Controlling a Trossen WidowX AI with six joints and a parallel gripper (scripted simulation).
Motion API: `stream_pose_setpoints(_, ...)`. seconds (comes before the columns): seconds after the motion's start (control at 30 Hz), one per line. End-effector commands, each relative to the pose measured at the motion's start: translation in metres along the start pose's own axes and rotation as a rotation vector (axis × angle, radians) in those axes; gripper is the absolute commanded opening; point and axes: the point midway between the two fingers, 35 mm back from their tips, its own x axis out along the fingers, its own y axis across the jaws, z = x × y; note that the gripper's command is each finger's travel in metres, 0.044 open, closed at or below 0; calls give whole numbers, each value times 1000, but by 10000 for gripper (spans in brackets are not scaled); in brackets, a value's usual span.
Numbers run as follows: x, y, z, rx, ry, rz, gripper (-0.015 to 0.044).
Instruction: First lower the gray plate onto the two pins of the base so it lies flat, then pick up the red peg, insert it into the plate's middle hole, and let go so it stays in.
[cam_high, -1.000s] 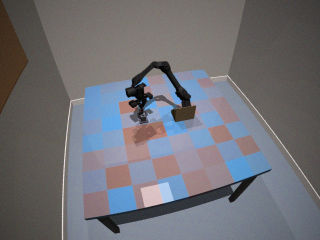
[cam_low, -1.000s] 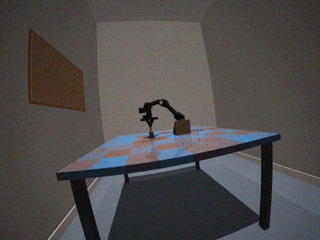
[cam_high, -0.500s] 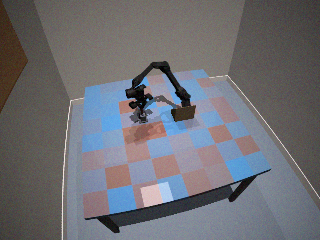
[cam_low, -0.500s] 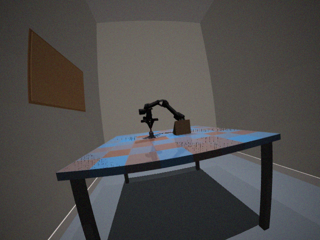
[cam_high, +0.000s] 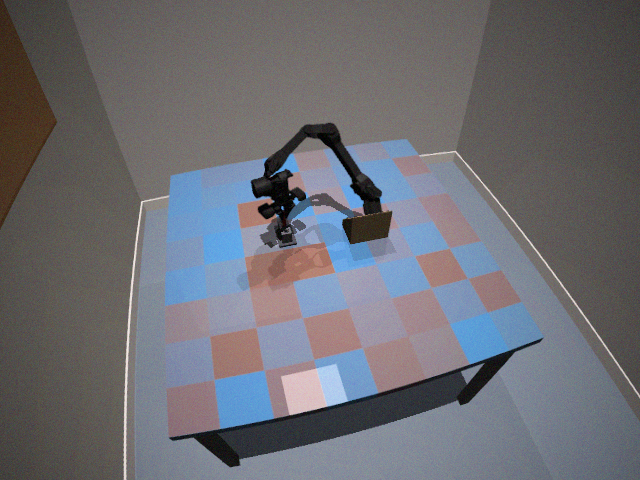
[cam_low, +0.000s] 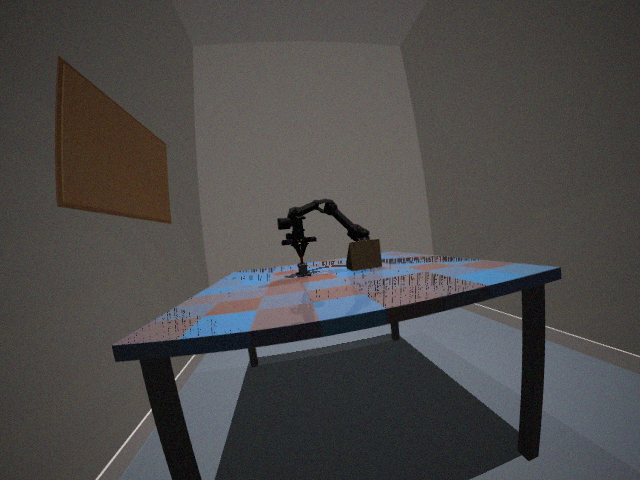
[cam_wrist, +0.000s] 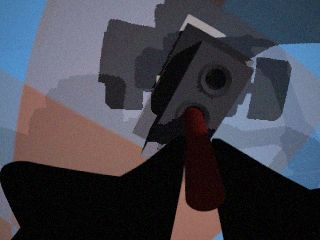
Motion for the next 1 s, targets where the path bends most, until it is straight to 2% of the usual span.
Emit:
stream_pose_setpoints(0.0,1,1,-1,0,0,2,0)
stream_pose_setpoints(0.33,0,0,0,0,0,0,0)
stream_pose_setpoints(0.53,0,0,0,0,0,0,150)
stream_pose_setpoints(0.97,-2,0,-1,-1,-3,1,150)
